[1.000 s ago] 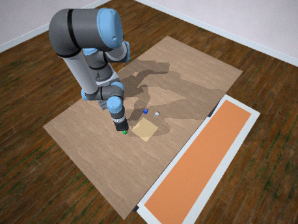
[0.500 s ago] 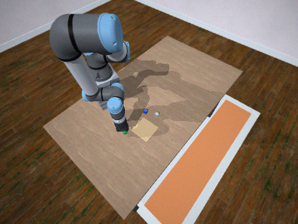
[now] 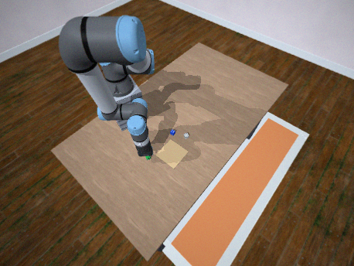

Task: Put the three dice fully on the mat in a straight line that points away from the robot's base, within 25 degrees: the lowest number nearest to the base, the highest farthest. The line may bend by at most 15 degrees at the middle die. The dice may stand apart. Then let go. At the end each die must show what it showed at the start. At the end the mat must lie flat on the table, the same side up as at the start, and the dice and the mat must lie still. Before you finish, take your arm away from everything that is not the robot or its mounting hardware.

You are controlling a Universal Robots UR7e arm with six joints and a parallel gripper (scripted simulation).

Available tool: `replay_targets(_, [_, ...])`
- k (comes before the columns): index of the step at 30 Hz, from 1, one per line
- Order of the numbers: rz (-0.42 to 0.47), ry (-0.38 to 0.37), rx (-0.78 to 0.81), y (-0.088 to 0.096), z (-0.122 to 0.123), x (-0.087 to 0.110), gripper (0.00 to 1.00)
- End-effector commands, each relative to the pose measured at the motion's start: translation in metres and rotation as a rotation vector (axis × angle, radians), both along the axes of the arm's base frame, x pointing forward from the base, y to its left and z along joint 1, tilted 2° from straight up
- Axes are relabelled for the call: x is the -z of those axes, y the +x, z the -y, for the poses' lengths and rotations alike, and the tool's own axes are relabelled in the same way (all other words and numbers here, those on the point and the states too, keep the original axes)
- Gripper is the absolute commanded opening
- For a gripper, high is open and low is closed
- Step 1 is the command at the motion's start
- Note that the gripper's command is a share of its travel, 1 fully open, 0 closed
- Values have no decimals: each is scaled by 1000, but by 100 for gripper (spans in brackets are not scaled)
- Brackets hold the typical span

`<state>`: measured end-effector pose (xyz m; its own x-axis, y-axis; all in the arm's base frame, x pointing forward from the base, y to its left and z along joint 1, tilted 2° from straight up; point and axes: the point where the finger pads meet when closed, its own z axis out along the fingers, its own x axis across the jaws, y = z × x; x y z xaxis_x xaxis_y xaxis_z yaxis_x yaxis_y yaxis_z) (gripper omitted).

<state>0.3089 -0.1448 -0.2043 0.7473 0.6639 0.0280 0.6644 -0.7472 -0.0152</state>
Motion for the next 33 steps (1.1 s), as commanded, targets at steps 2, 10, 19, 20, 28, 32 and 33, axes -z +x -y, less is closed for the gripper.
replay_targets(2, [2,-1,-1,1,0,0,100])
replay_targets(10, [2,-1,-1,1,0,0,100])
replay_targets(19, [2,-1,-1,1,0,0,100])
replay_targets(20, [2,-1,-1,1,0,0,100])
replay_targets(28, [-1,3,-2,0,-10,0,100])
replay_targets(32, [-1,3,-2,0,-19,0,100])
replay_targets(33, [-1,3,-2,0,-22,0,100])
